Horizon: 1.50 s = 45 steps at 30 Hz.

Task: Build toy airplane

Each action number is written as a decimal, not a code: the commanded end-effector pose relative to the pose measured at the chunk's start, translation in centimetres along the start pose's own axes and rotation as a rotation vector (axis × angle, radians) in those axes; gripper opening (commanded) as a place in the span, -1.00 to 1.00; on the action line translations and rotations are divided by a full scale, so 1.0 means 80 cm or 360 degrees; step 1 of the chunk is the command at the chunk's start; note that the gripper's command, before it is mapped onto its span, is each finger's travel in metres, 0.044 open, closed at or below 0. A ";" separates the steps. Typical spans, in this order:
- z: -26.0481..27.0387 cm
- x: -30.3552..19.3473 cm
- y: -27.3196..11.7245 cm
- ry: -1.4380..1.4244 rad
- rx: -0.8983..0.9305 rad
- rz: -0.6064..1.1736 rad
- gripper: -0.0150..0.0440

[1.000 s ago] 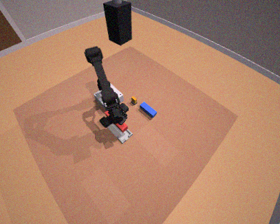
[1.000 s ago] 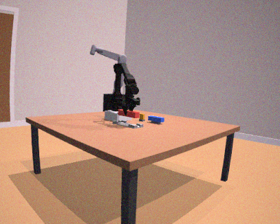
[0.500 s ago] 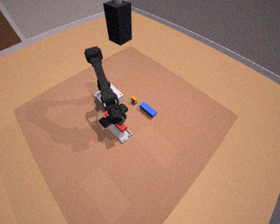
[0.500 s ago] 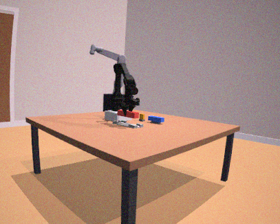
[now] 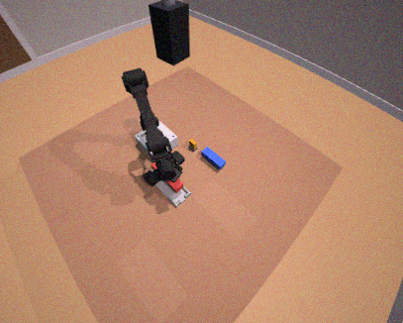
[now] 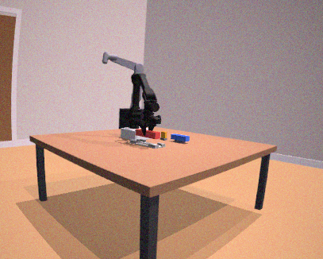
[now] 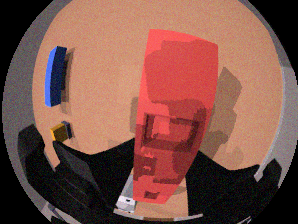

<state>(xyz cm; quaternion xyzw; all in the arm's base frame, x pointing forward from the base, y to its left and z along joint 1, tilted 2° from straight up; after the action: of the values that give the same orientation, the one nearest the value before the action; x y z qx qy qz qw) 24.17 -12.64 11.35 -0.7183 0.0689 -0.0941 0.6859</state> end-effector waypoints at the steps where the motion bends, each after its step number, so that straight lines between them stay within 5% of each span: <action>1: 0.000 -0.001 0.008 -0.0008 0.0005 -0.0001 0.17; 17: 0.001 -0.002 0.034 -0.0008 0.0005 -0.0001 0.17; 24: 0.001 -0.001 0.032 0.0000 0.0001 0.0004 0.01; 29: 0.001 -0.001 0.032 0.0000 0.0001 0.0004 -0.43; 45: 0.001 -0.001 0.032 0.0000 0.0001 0.0004 0.99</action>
<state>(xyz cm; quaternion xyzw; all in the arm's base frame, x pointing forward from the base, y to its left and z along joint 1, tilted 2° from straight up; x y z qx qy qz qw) 24.16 -12.68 8.72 -0.7177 0.0702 -0.0928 0.6866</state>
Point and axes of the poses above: the point midway between the two fingers, 35 mm back from their tips, its own y axis out along the fingers, its own z axis across the jaws, x = y × z, the point moved 8 cm from there along -y, back along the fingers, and after that the axes turned 8 degrees about y, right-handed, at the moved point
